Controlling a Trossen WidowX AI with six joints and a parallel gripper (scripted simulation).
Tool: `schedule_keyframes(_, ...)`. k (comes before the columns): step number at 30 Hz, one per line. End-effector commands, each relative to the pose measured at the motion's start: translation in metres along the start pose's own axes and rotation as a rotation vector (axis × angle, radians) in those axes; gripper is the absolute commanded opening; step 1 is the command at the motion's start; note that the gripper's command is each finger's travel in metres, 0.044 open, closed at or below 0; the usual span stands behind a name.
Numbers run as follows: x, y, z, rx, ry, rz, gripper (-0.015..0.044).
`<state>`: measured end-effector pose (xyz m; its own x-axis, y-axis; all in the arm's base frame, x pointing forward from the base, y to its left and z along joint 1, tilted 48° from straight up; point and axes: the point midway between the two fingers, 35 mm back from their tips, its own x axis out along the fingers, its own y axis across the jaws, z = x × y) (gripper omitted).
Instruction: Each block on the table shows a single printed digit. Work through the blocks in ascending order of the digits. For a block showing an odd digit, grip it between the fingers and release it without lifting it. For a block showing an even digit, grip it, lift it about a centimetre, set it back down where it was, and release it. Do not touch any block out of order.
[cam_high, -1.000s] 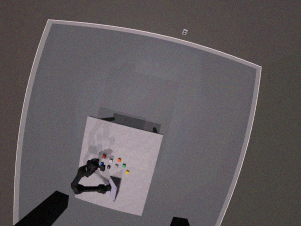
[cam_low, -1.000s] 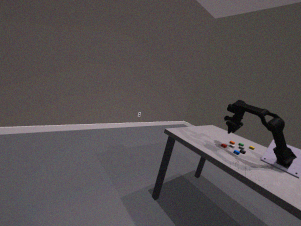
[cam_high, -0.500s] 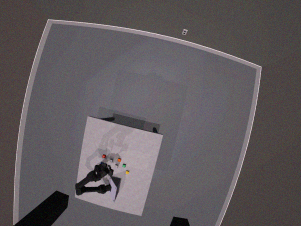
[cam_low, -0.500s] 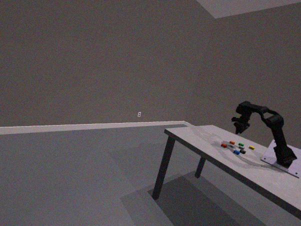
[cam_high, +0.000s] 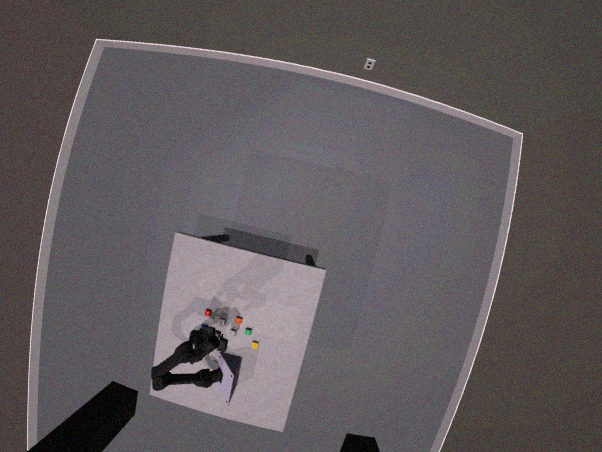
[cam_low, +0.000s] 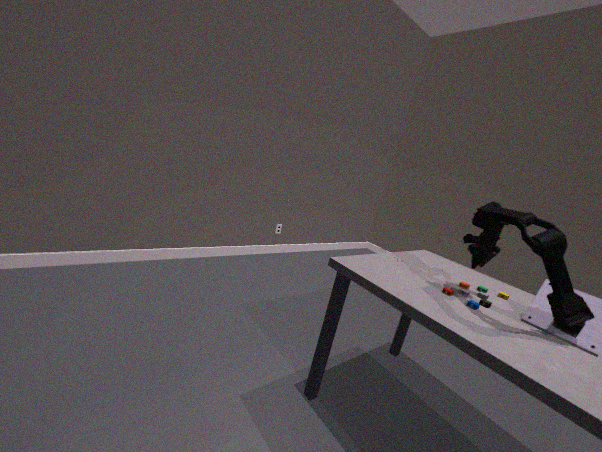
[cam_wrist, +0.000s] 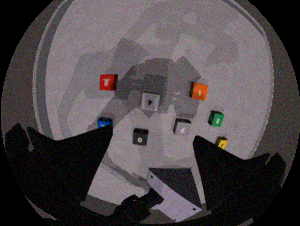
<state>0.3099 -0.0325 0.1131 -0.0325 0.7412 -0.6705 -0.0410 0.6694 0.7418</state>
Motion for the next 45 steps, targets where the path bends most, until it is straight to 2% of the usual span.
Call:
schedule_keyframes(1,0.0,-0.026,0.015,0.0,0.004,-0.001,0.04)
schedule_keyframes(7,0.001,-0.079,0.041,-0.002,0.003,-0.003,0.04)
schedule_keyframes(29,0.001,-0.079,0.041,-0.002,0.003,-0.003,0.04)
schedule_keyframes(32,-0.002,-0.065,0.03,-0.001,0.004,-0.002,0.04)
schedule_keyframes(41,-0.002,0.013,-0.053,0.003,0.007,0.001,0.04)
schedule_keyframes(45,0.002,0.023,-0.068,0.004,0.008,0.002,0.04)
